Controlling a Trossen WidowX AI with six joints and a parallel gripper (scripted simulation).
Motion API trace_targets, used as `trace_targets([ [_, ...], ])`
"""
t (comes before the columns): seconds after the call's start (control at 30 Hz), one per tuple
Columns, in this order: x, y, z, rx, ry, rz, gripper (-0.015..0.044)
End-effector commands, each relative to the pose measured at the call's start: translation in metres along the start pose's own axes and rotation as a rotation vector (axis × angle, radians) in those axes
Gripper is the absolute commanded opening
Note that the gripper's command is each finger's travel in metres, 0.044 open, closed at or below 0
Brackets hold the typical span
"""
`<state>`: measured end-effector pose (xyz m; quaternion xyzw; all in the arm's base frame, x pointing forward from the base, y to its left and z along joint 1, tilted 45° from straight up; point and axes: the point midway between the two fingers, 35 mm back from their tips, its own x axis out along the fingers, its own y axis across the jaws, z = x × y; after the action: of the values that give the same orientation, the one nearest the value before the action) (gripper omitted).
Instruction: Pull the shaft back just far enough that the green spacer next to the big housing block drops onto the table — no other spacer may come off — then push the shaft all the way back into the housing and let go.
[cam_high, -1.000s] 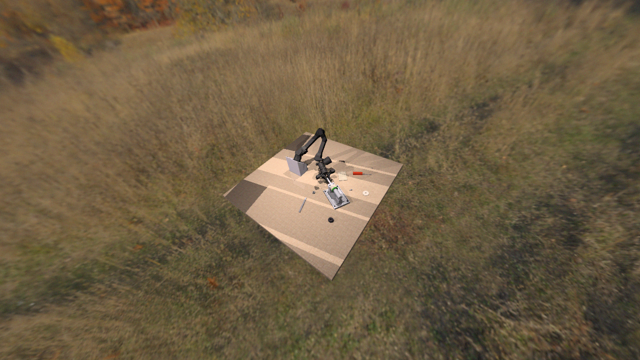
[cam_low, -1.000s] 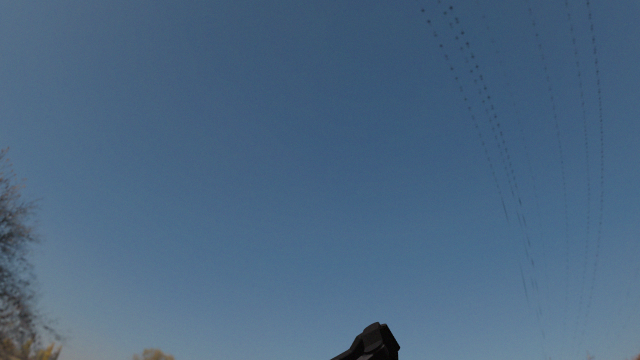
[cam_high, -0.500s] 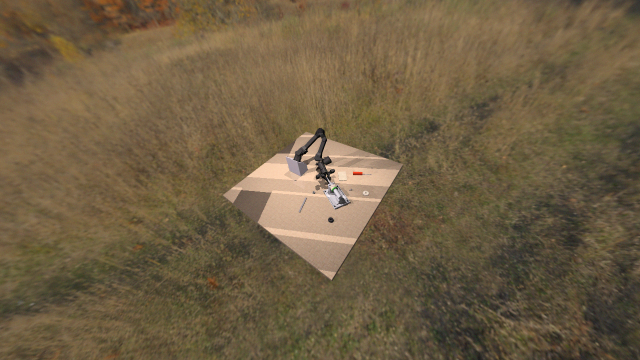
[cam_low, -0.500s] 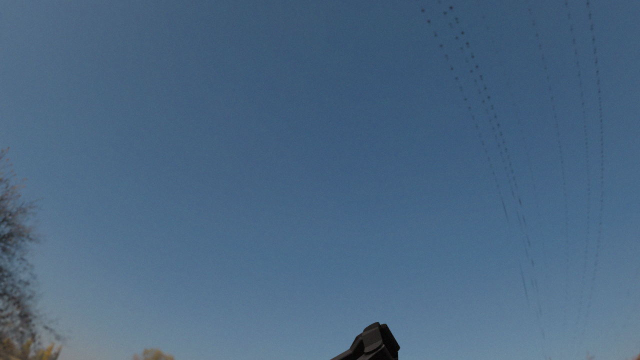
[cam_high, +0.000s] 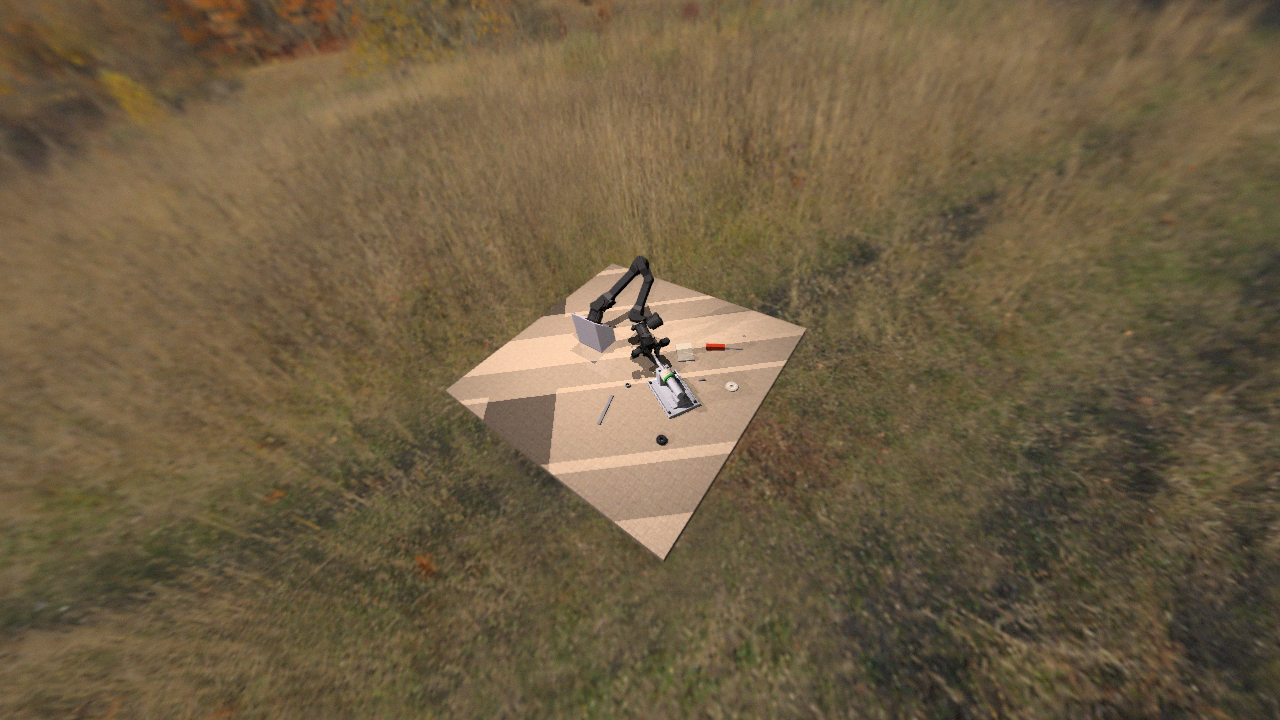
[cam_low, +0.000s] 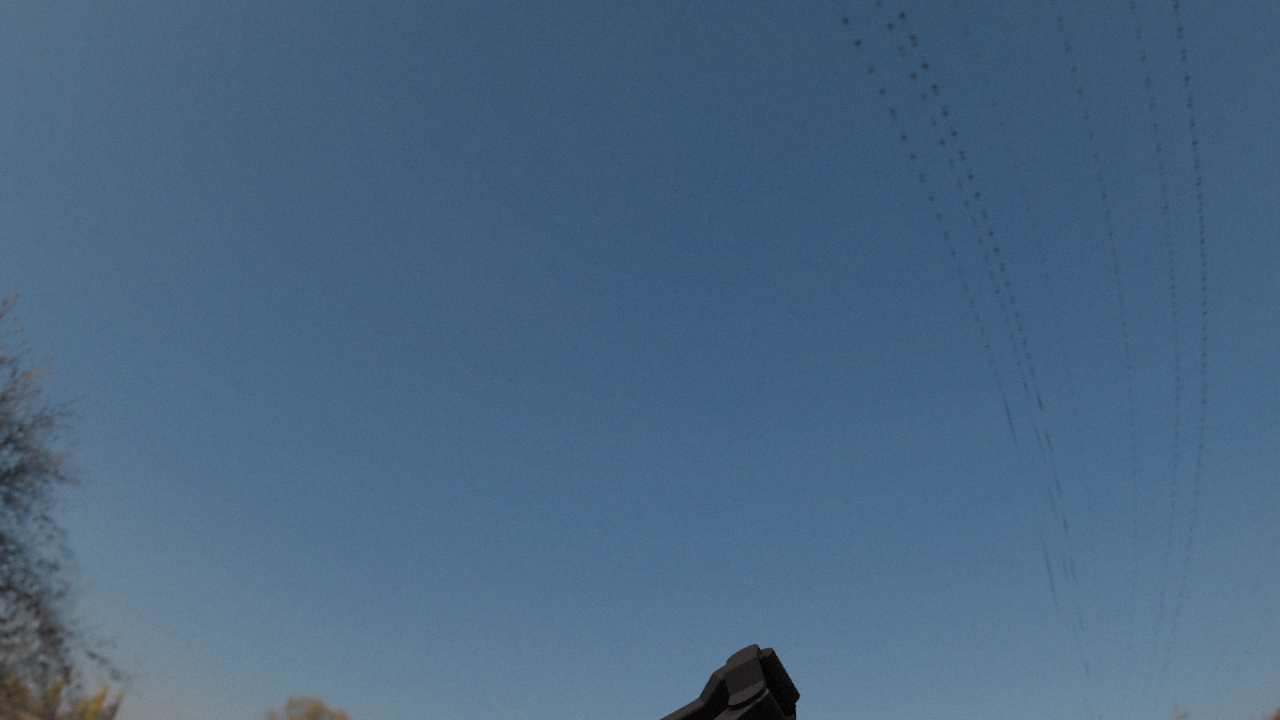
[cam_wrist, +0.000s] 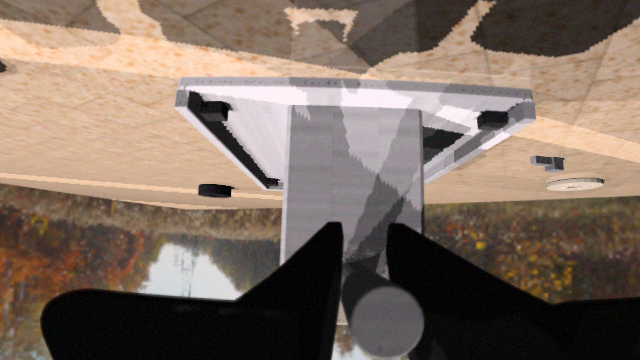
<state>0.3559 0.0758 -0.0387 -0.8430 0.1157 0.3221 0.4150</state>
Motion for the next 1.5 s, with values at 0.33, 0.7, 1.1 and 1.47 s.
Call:
trace_targets([
  [0.33, -0.002, -0.0001, 0.0011, 0.005, -0.002, -0.001, 0.0],
  [0.7, -0.003, -0.0001, 0.0016, 0.005, -0.002, 0.0, 0.0],
  [1.1, -0.004, -0.0001, 0.0022, 0.005, -0.002, 0.0, 0.0],
  [1.47, -0.0049, -0.0001, 0.0028, 0.005, -0.002, 0.0, 0.0],
])
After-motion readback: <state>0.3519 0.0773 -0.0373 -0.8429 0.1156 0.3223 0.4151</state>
